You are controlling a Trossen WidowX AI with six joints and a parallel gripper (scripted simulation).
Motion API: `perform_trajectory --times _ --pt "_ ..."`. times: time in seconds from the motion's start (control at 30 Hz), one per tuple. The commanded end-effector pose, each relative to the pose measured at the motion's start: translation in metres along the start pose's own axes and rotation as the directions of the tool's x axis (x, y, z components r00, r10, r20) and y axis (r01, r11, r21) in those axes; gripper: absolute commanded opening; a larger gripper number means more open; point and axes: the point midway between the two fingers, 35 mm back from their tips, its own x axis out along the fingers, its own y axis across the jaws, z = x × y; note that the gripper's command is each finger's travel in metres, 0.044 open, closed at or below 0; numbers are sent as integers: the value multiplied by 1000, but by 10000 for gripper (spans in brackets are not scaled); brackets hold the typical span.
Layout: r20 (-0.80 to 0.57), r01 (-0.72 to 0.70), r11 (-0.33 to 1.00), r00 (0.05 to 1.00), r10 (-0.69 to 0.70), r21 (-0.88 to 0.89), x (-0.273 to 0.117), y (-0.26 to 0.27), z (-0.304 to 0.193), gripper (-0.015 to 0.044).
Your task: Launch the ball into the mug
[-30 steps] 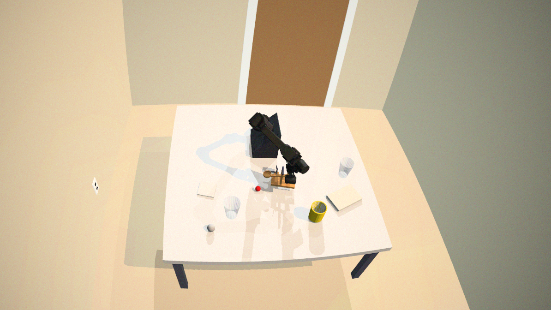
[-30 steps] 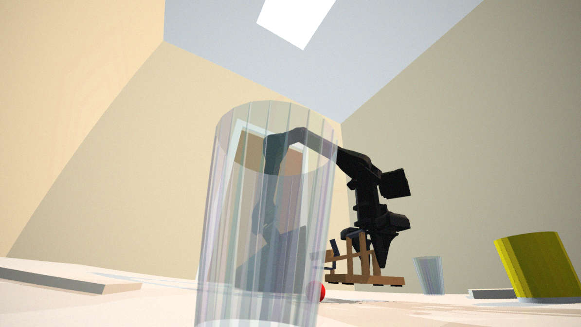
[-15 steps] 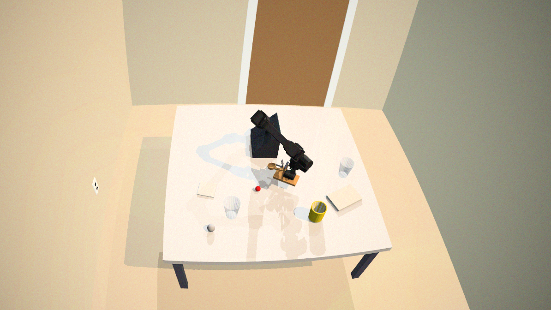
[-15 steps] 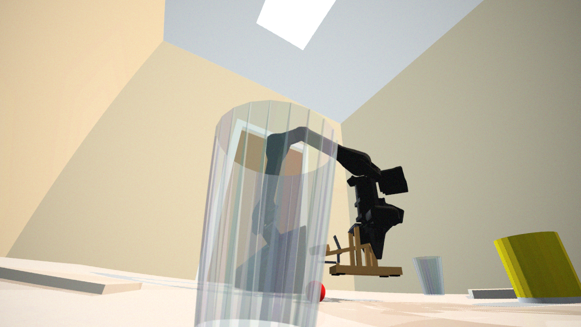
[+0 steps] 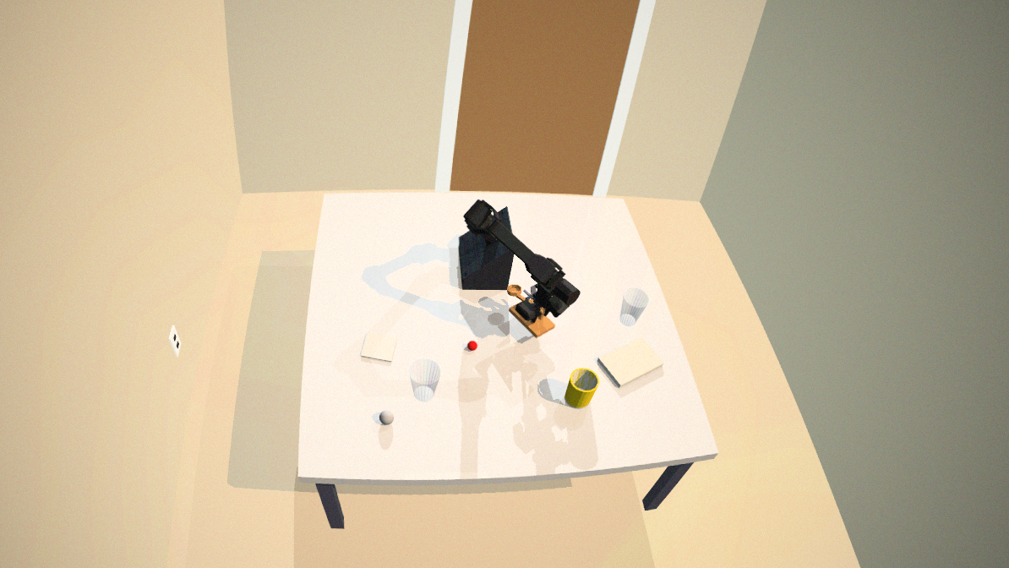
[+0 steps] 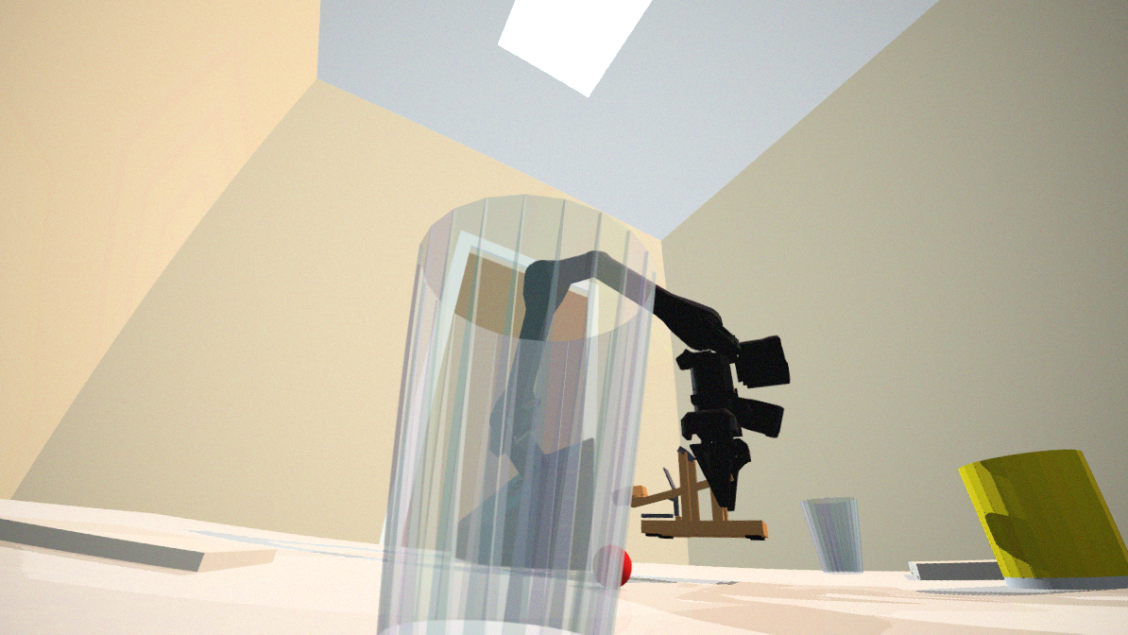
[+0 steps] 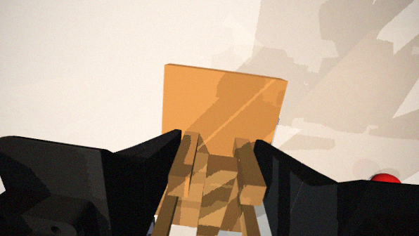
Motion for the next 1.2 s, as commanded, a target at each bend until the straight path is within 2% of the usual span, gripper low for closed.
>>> perform_trajectory --times 0.0,0.1,0.43,1.17 --pt "2 -1 987 1000 1 162 -1 5 0 0" --pt "2 -1 978 1000 0 211 0 3 0 0" --pt "2 0 977 1000 0 211 1 -2 -1 0" --pt "1 1 977 1000 -1 211 37 -2 0 0"
